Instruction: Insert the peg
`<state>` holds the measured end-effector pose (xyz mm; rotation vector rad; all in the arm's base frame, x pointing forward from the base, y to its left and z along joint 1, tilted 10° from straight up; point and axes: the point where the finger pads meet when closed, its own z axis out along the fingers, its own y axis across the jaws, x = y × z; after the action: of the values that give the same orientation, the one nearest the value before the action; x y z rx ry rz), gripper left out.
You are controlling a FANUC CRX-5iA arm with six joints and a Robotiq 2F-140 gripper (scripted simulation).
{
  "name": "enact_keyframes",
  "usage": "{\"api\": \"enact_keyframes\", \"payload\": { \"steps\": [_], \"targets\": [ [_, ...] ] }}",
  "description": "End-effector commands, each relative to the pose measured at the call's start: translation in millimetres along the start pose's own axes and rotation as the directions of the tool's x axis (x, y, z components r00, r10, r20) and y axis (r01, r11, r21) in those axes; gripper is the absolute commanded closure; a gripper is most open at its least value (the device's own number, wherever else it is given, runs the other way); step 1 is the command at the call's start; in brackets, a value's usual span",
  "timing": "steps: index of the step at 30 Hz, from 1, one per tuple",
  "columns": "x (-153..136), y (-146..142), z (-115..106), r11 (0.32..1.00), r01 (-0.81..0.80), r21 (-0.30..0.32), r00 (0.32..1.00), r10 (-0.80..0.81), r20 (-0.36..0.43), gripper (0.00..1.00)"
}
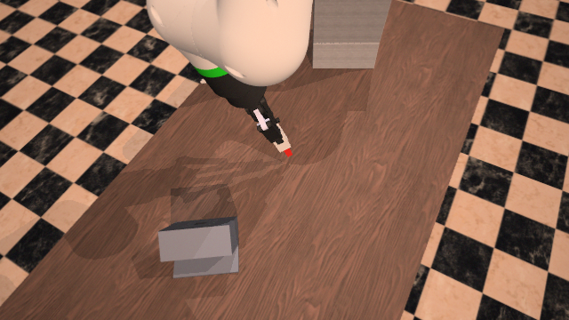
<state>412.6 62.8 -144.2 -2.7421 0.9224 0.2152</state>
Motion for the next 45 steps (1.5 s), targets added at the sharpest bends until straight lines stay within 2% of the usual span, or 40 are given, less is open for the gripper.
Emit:
{"api": "enact_keyframes", "payload": {
  "steps": [1,24,45],
  "targets": [
    [-1.8,5.5,2.3,0.999,-0.05,0.015,0.999,0.05,0.021,1.0],
    [-12.9,23.5,12.3,0.944,-0.317,0.092,0.942,0.303,0.144,1.0],
    [-16.3,23.5,14.4,0.814,-0.558,0.161,0.817,0.504,0.281,1.0]
  ]
}}
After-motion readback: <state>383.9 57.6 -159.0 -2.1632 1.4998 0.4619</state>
